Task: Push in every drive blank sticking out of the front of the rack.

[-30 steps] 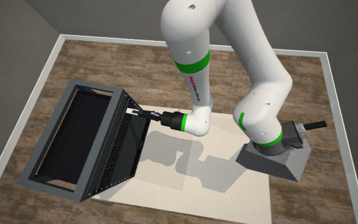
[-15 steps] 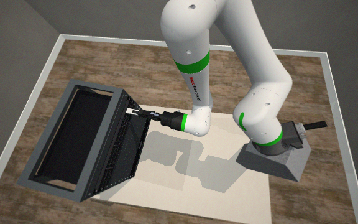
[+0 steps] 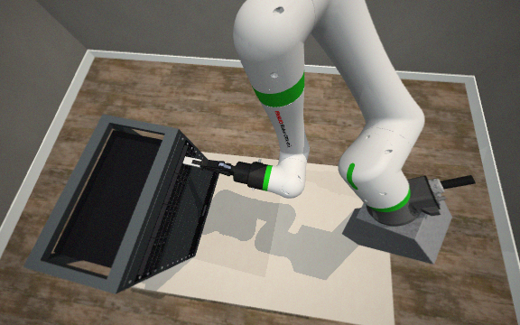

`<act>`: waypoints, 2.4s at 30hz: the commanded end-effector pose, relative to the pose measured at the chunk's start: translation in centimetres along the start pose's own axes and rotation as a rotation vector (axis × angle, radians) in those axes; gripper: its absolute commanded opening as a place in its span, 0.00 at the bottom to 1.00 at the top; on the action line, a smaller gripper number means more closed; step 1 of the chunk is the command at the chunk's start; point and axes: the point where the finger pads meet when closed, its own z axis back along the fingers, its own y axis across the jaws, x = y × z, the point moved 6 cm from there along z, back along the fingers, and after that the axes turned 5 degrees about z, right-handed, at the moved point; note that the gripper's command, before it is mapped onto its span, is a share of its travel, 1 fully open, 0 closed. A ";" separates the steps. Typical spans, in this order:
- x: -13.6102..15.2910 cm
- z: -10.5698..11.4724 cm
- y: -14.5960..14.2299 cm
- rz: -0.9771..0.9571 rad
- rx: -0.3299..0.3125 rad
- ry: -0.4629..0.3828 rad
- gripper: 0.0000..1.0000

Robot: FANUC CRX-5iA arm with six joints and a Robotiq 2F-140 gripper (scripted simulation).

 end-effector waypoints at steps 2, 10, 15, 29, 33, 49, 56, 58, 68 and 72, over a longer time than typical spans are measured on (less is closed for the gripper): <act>0.0 0.0 0.0 0.000 0.001 0.000 0.10; 0.0 0.0 0.0 0.000 0.001 0.000 0.10; 0.0 0.0 0.0 0.000 0.001 0.000 0.10; 0.0 0.0 0.0 0.000 0.001 0.000 0.10; 0.0 0.0 0.0 0.000 0.001 0.000 0.10; 0.0 0.0 0.0 0.000 0.001 0.000 0.10; 0.0 0.0 0.0 0.000 0.001 0.000 0.10; 0.0 0.0 0.0 0.000 0.001 0.000 0.10; 0.0 0.9 0.0 0.000 0.001 0.000 0.10; 0.0 2.5 0.0 0.000 0.001 0.000 0.10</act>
